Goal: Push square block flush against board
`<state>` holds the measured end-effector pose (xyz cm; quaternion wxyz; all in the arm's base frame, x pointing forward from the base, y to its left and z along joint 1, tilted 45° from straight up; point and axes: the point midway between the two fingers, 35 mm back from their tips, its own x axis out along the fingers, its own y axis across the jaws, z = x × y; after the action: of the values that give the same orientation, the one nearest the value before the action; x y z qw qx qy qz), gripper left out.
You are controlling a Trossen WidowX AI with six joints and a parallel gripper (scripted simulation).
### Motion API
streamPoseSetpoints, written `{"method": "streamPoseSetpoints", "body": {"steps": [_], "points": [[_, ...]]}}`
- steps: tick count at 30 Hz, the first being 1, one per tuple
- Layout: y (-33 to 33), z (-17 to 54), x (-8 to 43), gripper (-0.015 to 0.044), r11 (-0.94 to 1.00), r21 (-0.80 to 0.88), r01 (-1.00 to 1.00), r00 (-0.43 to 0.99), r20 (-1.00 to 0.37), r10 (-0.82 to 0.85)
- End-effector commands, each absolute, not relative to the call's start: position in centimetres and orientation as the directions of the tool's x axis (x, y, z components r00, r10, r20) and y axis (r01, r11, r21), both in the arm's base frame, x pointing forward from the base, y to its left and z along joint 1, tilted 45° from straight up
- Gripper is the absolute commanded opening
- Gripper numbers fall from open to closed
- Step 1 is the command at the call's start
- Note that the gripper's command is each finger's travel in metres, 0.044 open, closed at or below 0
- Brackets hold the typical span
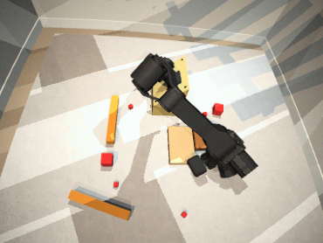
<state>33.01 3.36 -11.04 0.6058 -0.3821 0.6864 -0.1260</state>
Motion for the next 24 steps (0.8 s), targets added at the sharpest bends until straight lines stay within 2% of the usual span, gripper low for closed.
{"method": "streamPoseSetpoints", "body": {"steps": [1, 11, 24], "points": [[4.7, -12.7, 31.3, 0.0, 0.633, -0.583, -0.51, 0.009, -0.739, -0.673], [7.8, -15.4, 27.9, 0.0, 0.477, -0.432, -0.766, 0.003, -0.743, -0.669], [10.0, -17.8, 23.9, 0.0, 0.264, -0.259, -0.929, 0.009, -0.729, -0.684]]}}
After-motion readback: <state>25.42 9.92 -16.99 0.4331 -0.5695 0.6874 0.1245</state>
